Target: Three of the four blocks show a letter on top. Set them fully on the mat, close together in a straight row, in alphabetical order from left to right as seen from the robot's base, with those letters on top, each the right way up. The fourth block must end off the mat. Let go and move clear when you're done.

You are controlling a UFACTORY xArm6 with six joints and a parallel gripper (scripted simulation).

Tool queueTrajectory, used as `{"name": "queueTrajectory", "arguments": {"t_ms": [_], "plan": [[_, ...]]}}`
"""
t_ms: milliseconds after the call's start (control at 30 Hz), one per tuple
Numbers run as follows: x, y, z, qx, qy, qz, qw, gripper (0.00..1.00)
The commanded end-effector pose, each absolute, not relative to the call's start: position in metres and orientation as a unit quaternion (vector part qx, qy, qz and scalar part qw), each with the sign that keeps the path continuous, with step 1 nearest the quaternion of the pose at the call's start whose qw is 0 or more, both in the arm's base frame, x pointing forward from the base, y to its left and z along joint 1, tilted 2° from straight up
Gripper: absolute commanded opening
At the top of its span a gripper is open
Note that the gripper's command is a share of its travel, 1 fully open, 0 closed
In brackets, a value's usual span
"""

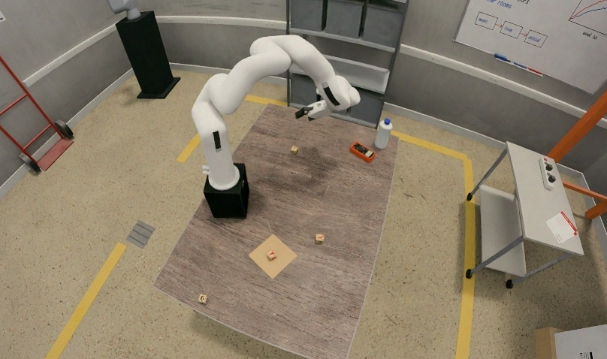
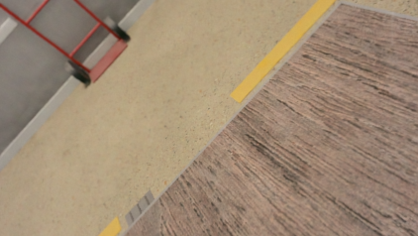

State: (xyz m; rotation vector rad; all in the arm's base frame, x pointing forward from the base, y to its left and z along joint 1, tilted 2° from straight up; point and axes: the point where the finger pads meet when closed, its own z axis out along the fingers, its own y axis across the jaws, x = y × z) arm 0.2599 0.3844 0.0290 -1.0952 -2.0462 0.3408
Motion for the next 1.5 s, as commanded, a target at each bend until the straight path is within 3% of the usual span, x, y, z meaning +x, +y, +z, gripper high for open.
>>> {"name": "queueTrajectory", "arguments": {"t_ms": [0,633,1033,1100,1133,1467], "plan": [[0.261,0.385,0.030,-0.430,-0.805,0.132,0.387,1.00],[0.261,0.383,0.027,-0.432,-0.807,0.133,0.380,1.00],[0.283,0.343,-0.026,-0.456,-0.855,0.123,0.214,1.00],[0.283,0.343,-0.026,-0.456,-0.855,0.123,0.214,1.00],[0.287,0.337,-0.033,-0.454,-0.865,0.115,0.181,1.00],[0.300,0.324,-0.047,-0.433,-0.895,0.075,0.083,1.00]]}}
